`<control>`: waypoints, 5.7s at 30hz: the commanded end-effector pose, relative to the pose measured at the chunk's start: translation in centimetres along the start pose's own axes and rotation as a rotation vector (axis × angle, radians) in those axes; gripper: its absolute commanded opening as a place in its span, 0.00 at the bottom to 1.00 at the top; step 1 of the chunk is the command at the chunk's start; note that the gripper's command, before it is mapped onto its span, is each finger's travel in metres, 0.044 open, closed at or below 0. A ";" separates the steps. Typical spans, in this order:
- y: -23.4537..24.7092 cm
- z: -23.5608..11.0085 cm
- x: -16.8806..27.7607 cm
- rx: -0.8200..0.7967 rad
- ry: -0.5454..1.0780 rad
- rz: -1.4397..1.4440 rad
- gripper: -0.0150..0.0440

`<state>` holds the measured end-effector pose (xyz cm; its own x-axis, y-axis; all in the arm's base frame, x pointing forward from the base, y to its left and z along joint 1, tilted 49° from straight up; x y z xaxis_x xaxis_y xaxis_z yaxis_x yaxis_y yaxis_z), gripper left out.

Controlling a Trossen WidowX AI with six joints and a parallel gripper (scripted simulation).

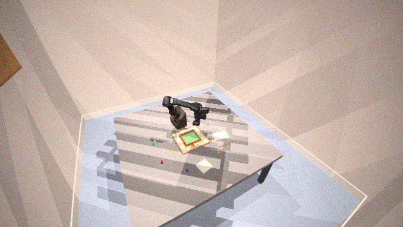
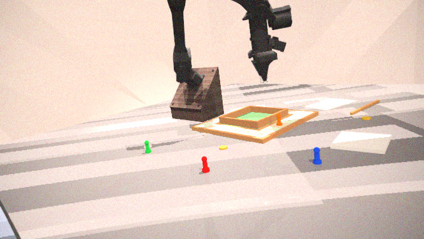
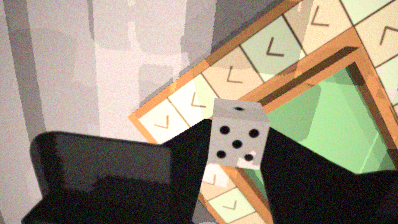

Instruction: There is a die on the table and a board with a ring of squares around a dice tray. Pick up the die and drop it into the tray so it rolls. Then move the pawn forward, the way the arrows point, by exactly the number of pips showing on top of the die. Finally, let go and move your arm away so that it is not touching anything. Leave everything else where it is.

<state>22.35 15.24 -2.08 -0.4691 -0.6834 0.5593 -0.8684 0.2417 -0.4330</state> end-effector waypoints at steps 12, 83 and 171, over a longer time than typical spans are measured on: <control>-4.5 1.0 3.3 0.019 0.014 -0.353 0.25; -11.1 1.7 11.9 -0.162 -0.787 -0.666 0.25; -19.0 4.9 3.2 0.068 0.008 1.447 0.59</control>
<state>38.14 5.18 4.75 -0.9117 0.1399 -0.3863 0.3737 0.6732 -0.6380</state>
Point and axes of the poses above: the point midway between the two fingers, 35 mm back from their tips, its own z axis out along the fingers, its own y axis across the jaws, x = y × z, the point moved 4 cm from there along -z, back along the fingers, and after that the axes turned 8 degrees about -z, right-handed, at the moved point
